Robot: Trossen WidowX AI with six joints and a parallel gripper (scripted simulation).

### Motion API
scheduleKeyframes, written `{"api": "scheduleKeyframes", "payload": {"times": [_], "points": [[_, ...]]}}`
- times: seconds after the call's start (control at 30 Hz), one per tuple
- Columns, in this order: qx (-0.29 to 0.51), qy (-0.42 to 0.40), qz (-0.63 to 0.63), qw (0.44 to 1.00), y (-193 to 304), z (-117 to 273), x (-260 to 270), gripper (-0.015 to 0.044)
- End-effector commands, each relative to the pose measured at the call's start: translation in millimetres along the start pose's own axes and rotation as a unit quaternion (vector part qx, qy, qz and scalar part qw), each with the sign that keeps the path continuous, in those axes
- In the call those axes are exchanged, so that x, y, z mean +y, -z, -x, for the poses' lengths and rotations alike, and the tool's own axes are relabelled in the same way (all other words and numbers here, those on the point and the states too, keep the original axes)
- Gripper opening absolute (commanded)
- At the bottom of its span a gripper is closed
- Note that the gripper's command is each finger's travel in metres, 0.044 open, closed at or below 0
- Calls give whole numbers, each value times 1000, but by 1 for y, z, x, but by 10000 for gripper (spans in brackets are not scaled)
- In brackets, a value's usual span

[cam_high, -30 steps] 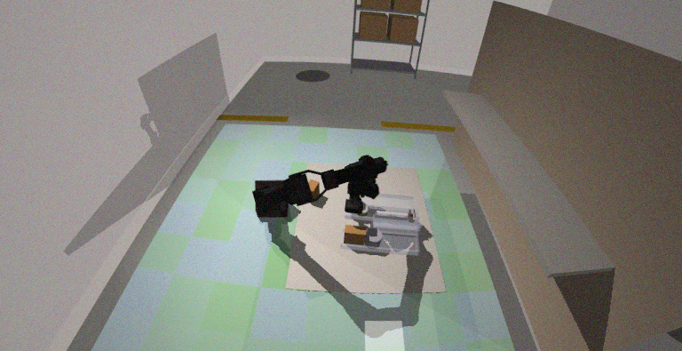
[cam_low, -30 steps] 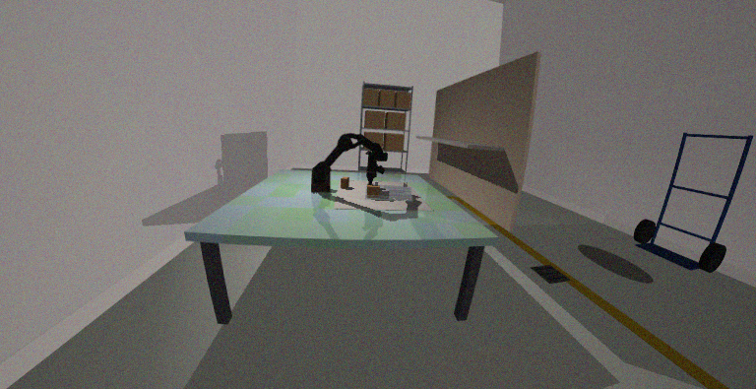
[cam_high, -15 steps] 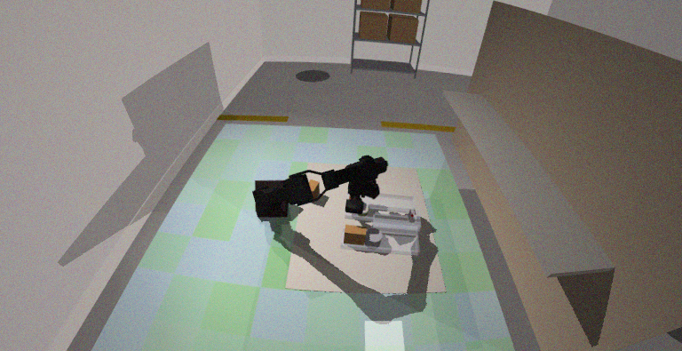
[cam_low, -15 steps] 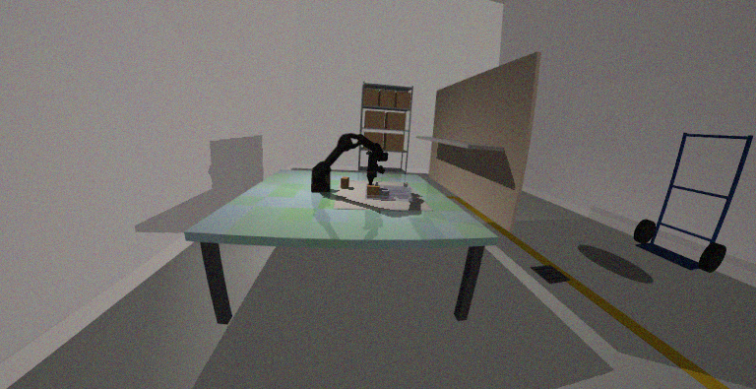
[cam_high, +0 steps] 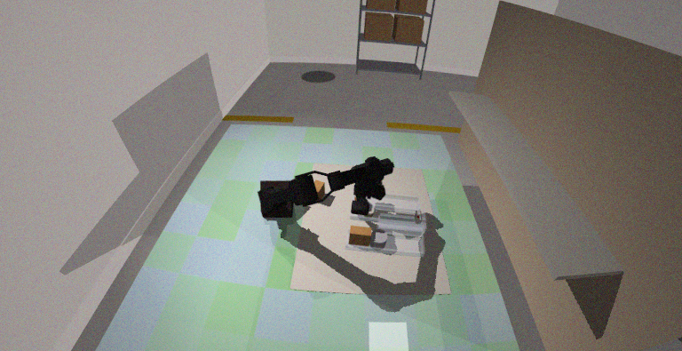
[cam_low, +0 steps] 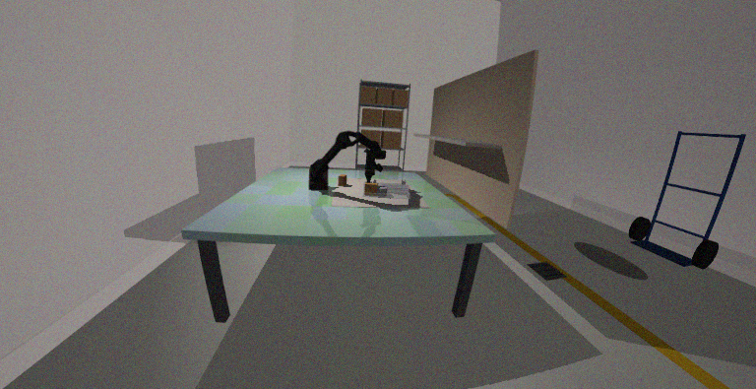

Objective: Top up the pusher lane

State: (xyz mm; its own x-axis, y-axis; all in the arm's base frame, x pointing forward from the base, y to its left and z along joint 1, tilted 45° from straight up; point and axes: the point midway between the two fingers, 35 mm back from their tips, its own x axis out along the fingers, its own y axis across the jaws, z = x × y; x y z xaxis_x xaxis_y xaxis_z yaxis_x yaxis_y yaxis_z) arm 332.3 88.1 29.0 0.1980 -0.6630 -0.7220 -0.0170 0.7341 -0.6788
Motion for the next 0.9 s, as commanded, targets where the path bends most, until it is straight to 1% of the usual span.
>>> {"api": "scheduleKeyframes", "payload": {"times": [0.0, 0.87], "points": [[-10, 5, -6, 1000, -5, -1, -2, 0], [-10, 5, -6, 1000, -5, -9, -2, 0]]}}
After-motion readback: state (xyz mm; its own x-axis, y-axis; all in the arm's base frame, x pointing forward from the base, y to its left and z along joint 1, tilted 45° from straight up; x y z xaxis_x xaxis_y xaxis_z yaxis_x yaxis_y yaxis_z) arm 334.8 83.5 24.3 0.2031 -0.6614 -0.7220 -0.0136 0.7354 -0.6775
